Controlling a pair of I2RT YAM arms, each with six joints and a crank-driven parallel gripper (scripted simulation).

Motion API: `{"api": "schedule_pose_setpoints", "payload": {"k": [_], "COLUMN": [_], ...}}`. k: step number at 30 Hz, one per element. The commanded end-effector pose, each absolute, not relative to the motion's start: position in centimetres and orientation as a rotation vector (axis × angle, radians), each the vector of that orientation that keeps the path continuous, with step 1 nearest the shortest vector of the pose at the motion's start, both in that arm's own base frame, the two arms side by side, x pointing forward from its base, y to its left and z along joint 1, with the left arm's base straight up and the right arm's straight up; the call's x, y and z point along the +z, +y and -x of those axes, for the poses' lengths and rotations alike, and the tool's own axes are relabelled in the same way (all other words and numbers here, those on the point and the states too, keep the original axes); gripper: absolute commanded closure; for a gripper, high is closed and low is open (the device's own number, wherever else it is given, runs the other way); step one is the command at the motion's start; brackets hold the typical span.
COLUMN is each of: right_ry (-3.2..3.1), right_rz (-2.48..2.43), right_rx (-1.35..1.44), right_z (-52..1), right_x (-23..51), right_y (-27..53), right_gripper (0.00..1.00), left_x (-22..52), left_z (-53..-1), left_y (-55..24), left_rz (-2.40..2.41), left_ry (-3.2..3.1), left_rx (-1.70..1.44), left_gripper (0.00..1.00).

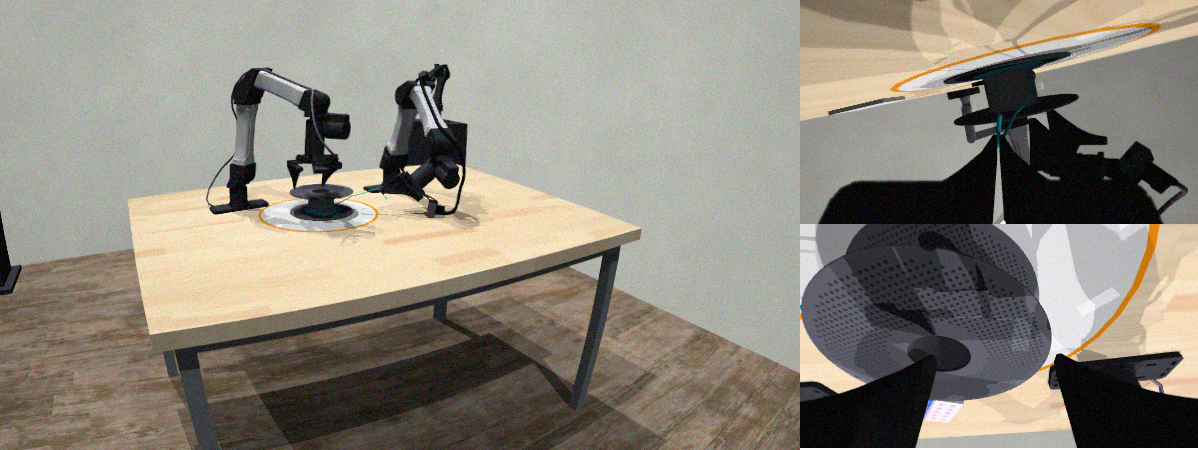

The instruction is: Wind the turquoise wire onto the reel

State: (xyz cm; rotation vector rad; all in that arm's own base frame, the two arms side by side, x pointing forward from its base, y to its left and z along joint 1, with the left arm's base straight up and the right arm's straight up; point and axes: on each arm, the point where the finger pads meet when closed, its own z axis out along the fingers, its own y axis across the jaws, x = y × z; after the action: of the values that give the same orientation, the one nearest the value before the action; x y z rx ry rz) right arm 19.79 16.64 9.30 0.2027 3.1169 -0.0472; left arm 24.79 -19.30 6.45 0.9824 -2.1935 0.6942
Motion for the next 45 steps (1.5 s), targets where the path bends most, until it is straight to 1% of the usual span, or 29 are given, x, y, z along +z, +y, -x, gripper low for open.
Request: {"api": "schedule_pose_setpoints", "payload": {"k": [1, 4, 28, 38, 45], "right_ry": [3.112, 3.083, 3.083, 3.083, 3.083], "right_rz": [0.347, 0.604, 0.604, 0.604, 0.604], "right_rx": [-0.011, 0.000, 0.000, 0.000, 0.000], "right_z": [-20.8, -20.7, -20.6, -20.3, -20.6], "right_x": [9.6, 9.5, 9.4, 5.0, 5.0], "right_y": [16.4, 16.4, 16.6, 16.7, 16.9], "right_gripper": [0.00, 0.00, 0.00, 0.00, 0.00], "left_x": [0.8, 0.8, 0.8, 0.8, 0.8], "left_z": [-24.9, -25.0, -25.5, -25.7, -25.7], "left_y": [-18.0, -18.0, -18.2, -18.3, -18.3], "left_rz": [-1.031, -1.030, -1.033, -1.036, -1.037], "left_ry": [-2.186, -2.187, -2.185, -2.183, -2.182], "left_rx": [0.594, 0.595, 0.594, 0.592, 0.591], "left_gripper": [1.00, 1.00, 1.00, 1.00, 1.00]}}
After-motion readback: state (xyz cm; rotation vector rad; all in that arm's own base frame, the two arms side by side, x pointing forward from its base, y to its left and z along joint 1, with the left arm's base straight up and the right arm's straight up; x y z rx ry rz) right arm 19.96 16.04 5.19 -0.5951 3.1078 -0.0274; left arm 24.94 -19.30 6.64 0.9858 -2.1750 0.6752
